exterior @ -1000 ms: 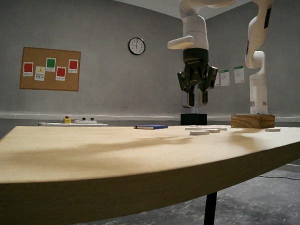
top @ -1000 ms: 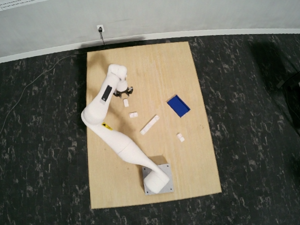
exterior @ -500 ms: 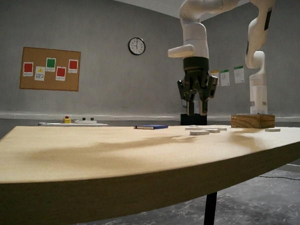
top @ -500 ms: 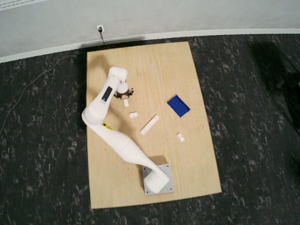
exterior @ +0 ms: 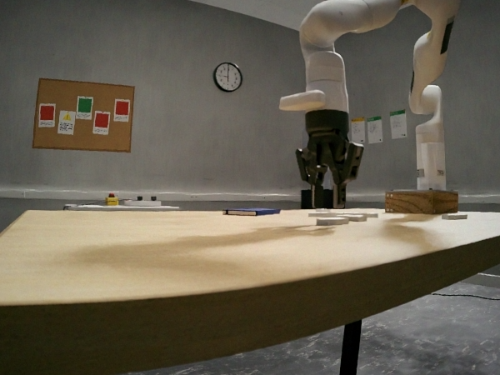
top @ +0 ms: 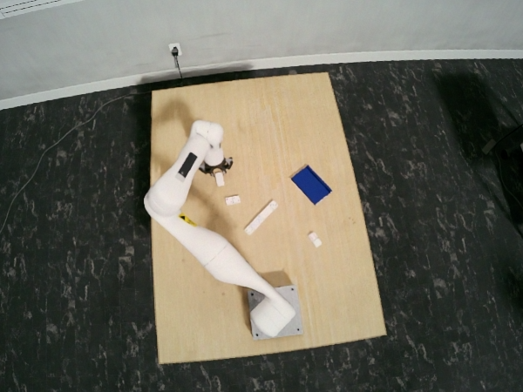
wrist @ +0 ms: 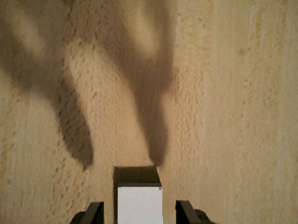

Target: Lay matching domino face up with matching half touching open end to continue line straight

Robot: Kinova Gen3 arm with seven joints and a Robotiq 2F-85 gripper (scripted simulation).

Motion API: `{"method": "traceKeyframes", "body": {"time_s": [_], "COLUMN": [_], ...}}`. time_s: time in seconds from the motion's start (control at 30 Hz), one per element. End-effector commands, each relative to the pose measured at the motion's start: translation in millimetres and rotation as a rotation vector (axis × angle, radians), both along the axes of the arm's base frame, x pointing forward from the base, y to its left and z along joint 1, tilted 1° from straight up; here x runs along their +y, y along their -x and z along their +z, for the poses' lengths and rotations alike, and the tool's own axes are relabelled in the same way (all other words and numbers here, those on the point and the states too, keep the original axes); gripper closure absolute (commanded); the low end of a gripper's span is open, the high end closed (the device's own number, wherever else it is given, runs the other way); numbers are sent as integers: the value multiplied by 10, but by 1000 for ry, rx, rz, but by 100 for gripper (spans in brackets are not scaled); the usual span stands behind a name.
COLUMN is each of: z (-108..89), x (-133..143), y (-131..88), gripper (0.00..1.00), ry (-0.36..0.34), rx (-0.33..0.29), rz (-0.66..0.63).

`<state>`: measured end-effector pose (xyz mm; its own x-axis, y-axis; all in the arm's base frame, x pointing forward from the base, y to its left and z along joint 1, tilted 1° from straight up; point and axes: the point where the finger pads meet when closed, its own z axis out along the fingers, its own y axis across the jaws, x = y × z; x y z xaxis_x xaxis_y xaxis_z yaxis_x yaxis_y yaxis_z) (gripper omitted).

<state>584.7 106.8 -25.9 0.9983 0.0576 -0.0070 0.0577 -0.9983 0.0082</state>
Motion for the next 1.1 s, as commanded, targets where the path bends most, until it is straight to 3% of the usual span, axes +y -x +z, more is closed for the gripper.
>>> {"method": "traceKeyframes", "body": {"time_s": [0.0, 1.07], "z": [-17, -83], "x": [-1, -2], "y": [-8, -9], "gripper": [51, 51], "ry": [0, 0], "rx": [-2, -2], "rz": [0, 0]}}
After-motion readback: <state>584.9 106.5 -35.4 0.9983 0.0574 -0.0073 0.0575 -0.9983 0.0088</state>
